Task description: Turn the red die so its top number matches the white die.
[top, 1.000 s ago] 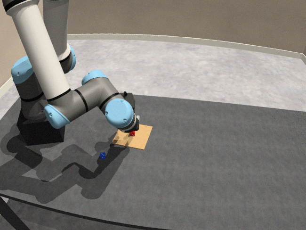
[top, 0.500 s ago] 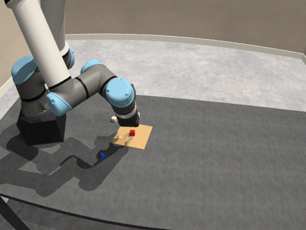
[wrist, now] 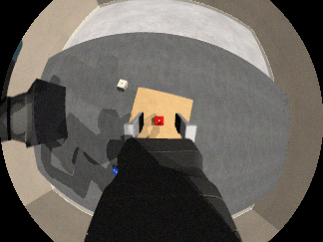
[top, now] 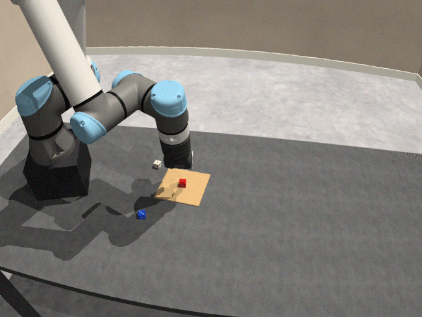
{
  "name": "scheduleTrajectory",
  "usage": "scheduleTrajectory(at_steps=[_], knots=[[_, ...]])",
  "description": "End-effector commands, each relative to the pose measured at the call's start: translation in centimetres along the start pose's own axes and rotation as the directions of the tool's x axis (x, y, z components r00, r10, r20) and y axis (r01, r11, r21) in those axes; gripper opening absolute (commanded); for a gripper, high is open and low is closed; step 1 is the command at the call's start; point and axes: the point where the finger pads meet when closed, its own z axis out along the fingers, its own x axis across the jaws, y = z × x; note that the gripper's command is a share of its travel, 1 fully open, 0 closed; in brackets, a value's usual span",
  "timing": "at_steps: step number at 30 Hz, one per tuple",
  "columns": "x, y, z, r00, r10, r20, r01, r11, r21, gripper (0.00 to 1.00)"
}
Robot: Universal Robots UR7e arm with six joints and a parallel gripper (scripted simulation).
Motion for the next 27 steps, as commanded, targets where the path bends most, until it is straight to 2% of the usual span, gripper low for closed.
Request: scheduleTrajectory(at_steps=[1, 8, 14, 20, 27], knots=[[0.05, -0.05, -0.06, 1.000, 0.002, -0.003, -0.002, 0.999, -0.046, 1.00], [0.01, -0.08, 0.01, 1.000, 0.002, 0.000, -0.002, 0.998, -0.064, 1.00], [-0.10, -0.24, 0.22, 1.000, 0.001, 0.009, 0.000, 0.986, -0.165, 1.00], [-0.01, -0.43, 0.11, 1.000, 0.002, 0.002, -0.001, 0.962, -0.274, 1.00], [0.05, -0.49, 0.03, 1.000, 0.002, -0.003, -0.003, 0.953, -0.302, 1.00]])
